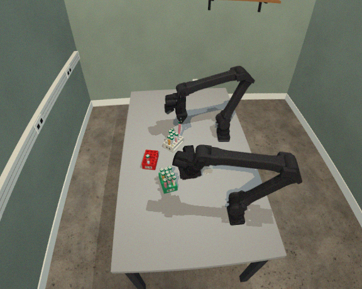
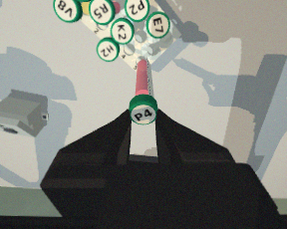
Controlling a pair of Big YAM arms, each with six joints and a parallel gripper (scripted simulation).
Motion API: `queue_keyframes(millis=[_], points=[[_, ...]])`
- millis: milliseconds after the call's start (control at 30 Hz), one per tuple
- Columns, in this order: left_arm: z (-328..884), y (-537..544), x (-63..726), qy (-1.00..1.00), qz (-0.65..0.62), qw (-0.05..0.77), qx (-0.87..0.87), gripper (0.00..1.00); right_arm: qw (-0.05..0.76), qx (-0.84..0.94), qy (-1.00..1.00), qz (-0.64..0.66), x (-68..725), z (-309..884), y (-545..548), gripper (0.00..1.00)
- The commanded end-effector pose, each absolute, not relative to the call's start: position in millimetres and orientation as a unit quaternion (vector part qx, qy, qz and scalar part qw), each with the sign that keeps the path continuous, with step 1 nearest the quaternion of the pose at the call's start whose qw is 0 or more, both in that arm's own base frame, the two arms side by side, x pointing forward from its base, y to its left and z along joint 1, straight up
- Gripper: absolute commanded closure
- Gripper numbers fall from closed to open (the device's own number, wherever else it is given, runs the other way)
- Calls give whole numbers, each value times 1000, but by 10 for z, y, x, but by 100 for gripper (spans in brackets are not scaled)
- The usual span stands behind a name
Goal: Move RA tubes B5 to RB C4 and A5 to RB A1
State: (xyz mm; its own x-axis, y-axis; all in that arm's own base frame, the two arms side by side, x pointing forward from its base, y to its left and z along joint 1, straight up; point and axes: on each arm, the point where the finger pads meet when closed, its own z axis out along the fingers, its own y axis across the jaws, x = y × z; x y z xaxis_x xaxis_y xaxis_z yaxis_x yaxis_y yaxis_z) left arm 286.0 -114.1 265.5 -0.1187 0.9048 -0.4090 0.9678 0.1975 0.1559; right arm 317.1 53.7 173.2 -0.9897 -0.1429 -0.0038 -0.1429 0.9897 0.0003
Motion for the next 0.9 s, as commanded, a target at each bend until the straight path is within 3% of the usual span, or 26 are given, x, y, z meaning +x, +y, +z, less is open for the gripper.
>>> queue_keyframes(millis=[0,867], points=[[2813,-1155,2928,740,-66,228,630,70,31,-74,997,2,3477,1910,487,100],[2813,-1155,2928,740,-66,228,630,70,17,-74,997,1,3446,1846,424,100]])
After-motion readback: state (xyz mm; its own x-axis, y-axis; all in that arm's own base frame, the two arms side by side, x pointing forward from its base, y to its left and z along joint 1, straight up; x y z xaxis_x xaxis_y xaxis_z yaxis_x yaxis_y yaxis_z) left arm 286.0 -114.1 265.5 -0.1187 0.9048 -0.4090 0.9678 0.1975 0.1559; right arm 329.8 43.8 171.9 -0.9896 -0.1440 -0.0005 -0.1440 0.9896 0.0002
